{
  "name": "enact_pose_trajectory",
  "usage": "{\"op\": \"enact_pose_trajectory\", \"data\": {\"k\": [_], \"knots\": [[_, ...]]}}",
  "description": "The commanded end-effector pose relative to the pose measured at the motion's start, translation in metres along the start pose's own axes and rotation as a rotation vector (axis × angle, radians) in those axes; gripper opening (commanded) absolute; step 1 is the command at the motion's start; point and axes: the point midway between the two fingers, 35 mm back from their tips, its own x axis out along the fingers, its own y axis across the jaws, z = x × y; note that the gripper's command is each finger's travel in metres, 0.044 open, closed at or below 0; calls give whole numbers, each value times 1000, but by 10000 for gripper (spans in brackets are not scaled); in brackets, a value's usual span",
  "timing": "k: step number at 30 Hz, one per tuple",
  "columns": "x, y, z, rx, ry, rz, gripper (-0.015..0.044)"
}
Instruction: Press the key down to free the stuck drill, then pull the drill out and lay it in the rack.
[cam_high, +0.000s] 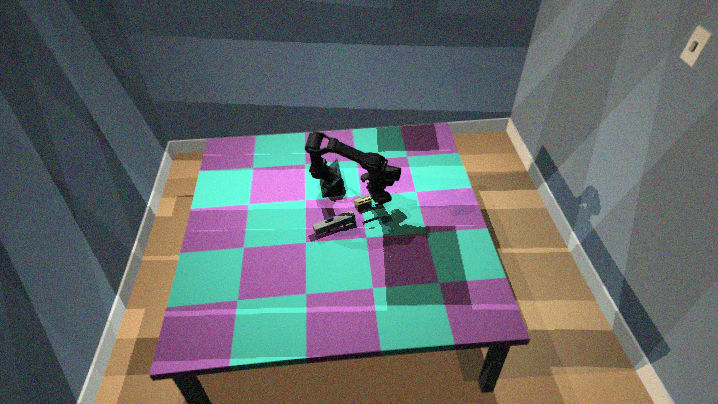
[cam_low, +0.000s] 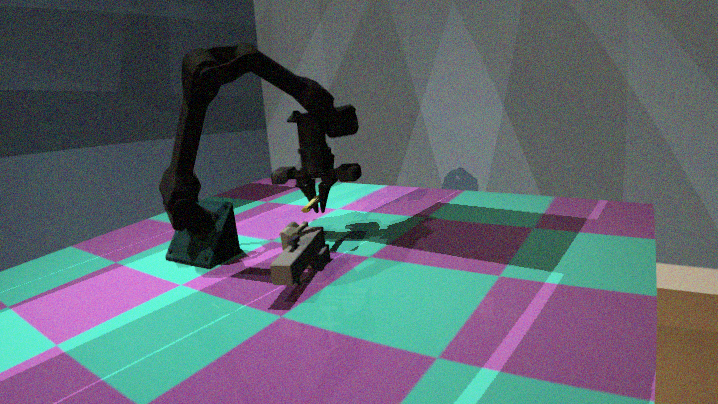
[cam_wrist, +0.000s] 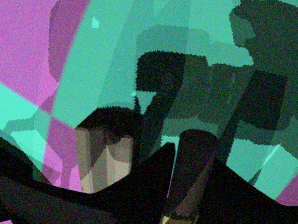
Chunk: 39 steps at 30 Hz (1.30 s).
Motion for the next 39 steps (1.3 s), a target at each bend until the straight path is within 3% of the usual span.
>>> {"op": "enact_pose_trajectory", "data": {"k": [1,25,39], "knots": [[0,7,1,4,-4,3,0],[3,49,11,2,-5,5,0],[27,50,11,3,-4,5,0]]}}
